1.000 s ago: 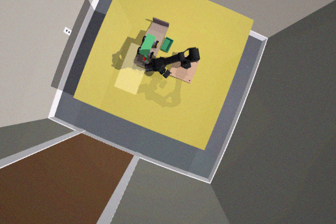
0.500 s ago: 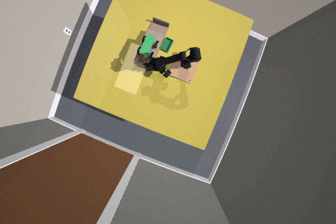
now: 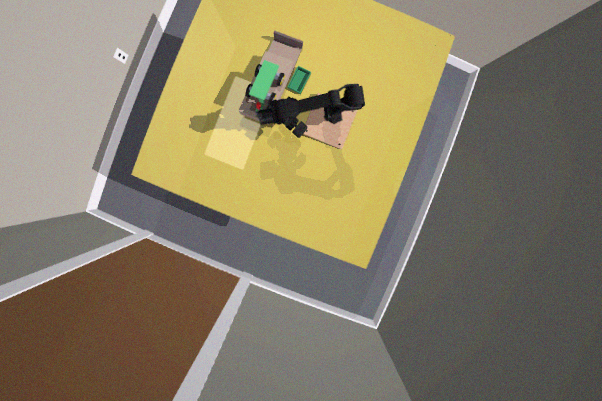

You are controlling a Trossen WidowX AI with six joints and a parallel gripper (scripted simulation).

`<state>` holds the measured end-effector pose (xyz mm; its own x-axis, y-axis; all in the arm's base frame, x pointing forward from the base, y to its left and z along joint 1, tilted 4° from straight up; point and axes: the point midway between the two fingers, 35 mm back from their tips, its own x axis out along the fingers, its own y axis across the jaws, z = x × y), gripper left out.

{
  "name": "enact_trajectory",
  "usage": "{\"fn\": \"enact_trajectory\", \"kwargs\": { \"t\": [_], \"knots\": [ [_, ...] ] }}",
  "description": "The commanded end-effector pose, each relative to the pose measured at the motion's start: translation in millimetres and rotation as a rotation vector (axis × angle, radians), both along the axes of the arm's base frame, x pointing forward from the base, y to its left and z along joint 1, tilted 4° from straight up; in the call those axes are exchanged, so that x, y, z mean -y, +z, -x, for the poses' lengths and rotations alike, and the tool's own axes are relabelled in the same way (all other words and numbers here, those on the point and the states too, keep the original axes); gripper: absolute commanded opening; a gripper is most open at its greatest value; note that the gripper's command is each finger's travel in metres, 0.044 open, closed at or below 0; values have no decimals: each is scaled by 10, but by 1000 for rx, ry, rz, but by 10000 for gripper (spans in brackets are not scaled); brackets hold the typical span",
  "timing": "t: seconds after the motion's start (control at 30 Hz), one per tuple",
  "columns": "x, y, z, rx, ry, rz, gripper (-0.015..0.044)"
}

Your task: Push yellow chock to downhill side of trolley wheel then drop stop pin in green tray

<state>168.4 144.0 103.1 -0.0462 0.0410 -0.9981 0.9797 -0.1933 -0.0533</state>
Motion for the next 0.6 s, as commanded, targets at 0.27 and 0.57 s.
{"fn": "enact_trajectory", "kwargs": {
  "t": [0.27, 0.57],
  "knots": [
    [4, 375, -24, 7, 3, -10, 0],
    [1, 638, -44, 7, 3, -10, 0]
  ]
}}
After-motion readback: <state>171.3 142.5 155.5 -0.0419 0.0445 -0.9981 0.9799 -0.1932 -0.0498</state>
